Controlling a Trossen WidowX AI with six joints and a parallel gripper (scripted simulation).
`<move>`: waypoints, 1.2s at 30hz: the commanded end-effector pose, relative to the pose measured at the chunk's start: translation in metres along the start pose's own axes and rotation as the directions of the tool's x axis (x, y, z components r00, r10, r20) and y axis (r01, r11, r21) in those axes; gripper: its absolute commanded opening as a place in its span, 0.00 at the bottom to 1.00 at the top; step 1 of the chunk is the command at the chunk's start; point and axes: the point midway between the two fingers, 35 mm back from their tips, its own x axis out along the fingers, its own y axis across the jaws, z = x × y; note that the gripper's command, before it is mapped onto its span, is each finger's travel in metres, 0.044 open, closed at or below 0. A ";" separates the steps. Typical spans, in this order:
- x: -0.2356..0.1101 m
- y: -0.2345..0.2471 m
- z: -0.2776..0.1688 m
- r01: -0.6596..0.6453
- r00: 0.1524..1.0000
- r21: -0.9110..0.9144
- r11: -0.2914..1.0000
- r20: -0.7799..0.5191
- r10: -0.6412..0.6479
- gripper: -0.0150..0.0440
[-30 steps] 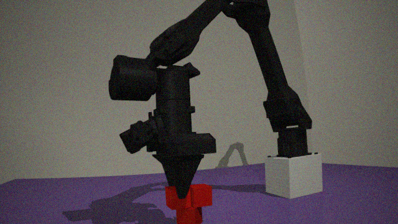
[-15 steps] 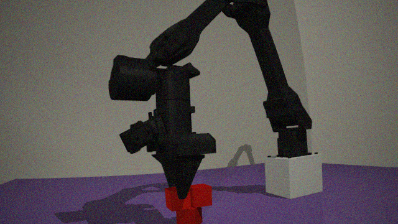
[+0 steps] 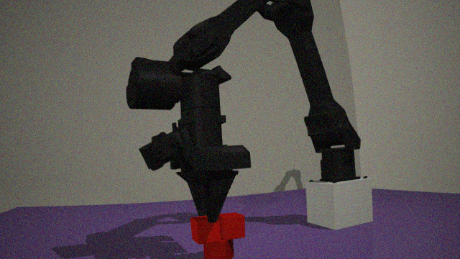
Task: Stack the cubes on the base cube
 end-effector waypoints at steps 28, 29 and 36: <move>-0.038 0.001 0.002 -0.003 1.000 0.000 1.000 0.014 0.003 0.60; -0.039 0.001 0.002 -0.003 1.000 0.000 1.000 0.014 0.003 0.60; -0.047 0.001 0.002 -0.003 1.000 0.000 1.000 0.014 0.003 0.60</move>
